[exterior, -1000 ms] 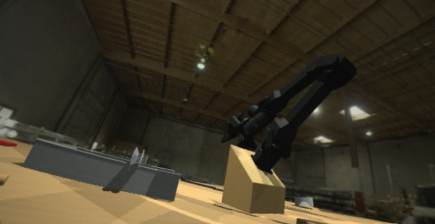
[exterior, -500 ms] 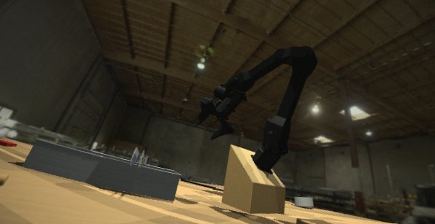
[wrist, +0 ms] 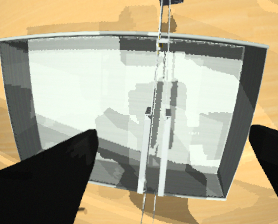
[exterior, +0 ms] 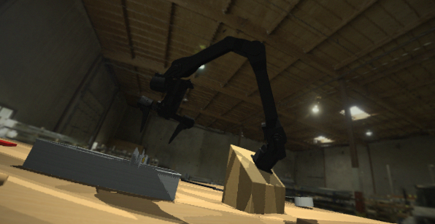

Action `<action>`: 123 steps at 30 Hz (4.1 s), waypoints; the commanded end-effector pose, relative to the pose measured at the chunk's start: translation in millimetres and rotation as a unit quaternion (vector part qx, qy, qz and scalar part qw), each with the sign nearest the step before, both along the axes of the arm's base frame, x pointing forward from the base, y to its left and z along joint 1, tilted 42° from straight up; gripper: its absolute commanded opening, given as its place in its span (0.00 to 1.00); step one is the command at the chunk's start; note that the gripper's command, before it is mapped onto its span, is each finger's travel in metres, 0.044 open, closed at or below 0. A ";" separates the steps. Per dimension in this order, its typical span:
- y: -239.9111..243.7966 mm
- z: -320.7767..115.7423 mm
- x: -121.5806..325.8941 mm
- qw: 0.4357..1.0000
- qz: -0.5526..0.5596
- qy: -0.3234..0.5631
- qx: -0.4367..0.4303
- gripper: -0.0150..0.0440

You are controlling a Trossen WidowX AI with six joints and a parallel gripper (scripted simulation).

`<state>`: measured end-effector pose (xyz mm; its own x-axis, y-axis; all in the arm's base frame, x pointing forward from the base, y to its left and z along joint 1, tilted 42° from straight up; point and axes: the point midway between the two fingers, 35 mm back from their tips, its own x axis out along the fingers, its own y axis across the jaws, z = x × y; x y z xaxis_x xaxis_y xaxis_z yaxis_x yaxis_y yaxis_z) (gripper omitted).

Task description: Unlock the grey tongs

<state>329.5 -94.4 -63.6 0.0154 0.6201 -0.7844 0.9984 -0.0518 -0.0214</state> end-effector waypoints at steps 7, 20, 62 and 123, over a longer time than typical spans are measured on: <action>46.9 -17.4 30.8 0.997 -0.012 0.078 0.021 1.00; 52.8 -12.7 22.5 0.997 -0.012 0.078 0.022 1.00; 97.5 -62.8 16.4 0.997 -0.012 0.078 0.023 1.00; 10.0 35.0 30.2 0.997 -0.012 0.078 0.020 0.00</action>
<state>358.7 -81.2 -31.0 -0.0915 0.6580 -0.7475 0.9796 -0.0754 -0.1863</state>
